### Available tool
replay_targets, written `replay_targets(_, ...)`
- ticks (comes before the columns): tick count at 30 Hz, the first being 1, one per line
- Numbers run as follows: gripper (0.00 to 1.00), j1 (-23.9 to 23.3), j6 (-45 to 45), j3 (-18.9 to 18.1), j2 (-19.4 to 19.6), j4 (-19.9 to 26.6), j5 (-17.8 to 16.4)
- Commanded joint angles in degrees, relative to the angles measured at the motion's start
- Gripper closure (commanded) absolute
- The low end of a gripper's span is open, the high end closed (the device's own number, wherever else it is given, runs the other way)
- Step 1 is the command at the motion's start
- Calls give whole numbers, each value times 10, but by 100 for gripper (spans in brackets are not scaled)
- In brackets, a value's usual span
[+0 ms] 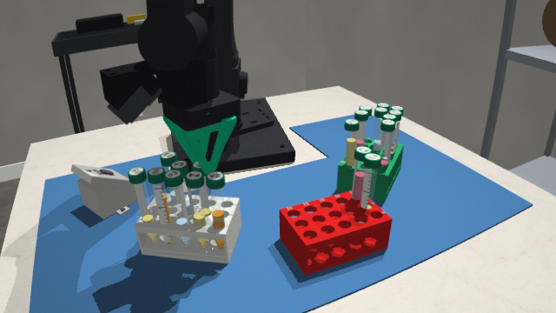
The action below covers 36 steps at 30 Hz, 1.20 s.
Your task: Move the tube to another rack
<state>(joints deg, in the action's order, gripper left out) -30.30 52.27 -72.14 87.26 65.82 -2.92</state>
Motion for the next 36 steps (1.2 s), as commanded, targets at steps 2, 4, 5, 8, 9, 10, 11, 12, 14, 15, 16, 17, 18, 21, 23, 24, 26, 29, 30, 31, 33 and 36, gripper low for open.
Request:
replay_targets(2,70,0,0,-3,-3,0,3)
replay_targets(4,70,0,0,-3,-3,0,3)
replay_targets(5,70,0,0,-3,-3,0,3)
replay_targets(8,70,0,0,-3,-3,0,3)
replay_targets(9,70,0,0,-8,-4,6,3)
replay_targets(10,70,0,0,-13,-5,12,3)
replay_targets(11,70,-1,0,-18,-6,19,3)
replay_targets(12,70,-1,-1,-23,-6,25,3)
replay_targets(14,70,-1,-1,-34,-7,37,3)
replay_targets(15,70,-2,-1,-40,-8,43,3)
replay_targets(16,70,-2,-2,-44,-9,49,3)
replay_targets(17,70,-2,-2,-49,-11,55,3)
replay_targets(18,70,-2,-2,-49,-11,55,3)
replay_targets(21,70,-3,-2,-57,-14,66,3)
replay_targets(23,70,-3,-3,-66,-17,78,2)
replay_targets(24,70,-3,-3,-72,-17,84,2)
replay_targets(26,70,-4,-3,-83,-18,96,2)
replay_targets(29,70,-4,-4,-101,-18,115,2)
replay_targets(30,70,-5,-4,-107,-18,121,2)
replay_targets(31,70,-5,-4,-113,-19,127,2)
replay_targets(33,70,-5,-5,-124,-19,139,2)
replay_targets(36,70,-6,-5,-130,-20,145,2)
